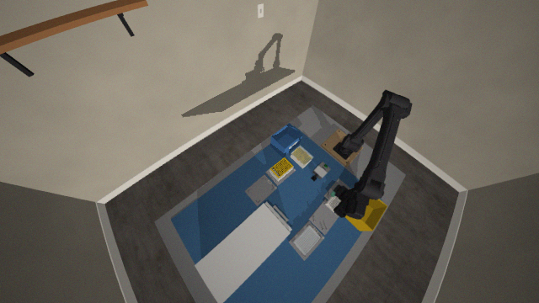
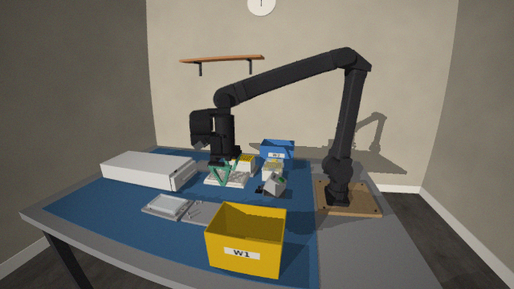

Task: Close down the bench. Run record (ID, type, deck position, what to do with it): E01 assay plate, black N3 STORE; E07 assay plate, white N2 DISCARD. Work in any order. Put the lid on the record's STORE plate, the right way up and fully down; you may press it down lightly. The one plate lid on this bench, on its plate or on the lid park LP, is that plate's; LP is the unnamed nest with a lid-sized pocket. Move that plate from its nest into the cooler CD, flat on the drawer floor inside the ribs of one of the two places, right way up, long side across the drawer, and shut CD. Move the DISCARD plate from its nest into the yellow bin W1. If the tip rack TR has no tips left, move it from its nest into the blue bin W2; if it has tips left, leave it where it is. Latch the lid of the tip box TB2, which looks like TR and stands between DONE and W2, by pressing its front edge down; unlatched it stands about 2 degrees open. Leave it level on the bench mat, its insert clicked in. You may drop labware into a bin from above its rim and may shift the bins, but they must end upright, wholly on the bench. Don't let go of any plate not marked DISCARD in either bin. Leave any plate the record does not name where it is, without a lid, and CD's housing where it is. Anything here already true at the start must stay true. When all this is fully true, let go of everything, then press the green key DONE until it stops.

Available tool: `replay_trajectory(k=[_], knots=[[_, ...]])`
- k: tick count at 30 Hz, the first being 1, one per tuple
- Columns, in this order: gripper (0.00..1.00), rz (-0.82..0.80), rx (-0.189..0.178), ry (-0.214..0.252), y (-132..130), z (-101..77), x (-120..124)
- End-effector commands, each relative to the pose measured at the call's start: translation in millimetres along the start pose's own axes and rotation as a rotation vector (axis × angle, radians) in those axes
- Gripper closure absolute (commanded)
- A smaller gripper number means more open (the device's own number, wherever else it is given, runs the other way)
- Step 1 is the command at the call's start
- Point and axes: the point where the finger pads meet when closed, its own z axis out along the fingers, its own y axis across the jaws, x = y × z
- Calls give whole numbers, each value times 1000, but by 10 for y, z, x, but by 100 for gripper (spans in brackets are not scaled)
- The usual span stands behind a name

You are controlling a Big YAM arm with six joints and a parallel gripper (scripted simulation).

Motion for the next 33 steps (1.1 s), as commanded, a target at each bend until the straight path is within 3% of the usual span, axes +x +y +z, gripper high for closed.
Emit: replay_trajectory(k=[1, 3, 7, 15, 17, 21, 27, 33], knots=[[100, 22, -19, -43, 90, -141, 2], [100, 22, -25, -56, 156, -191, -17], [100, 23, -16, -34, 227, -96, 84], [100, 22, -26, -50, 381, -175, 137], [100, 23, -16, -30, 406, -86, 204], [100, 22, -31, -56, 525, -205, 214], [100, 23, -19, -32, 637, -96, 341], [100, 22, -28, -44, 743, -154, 378]])
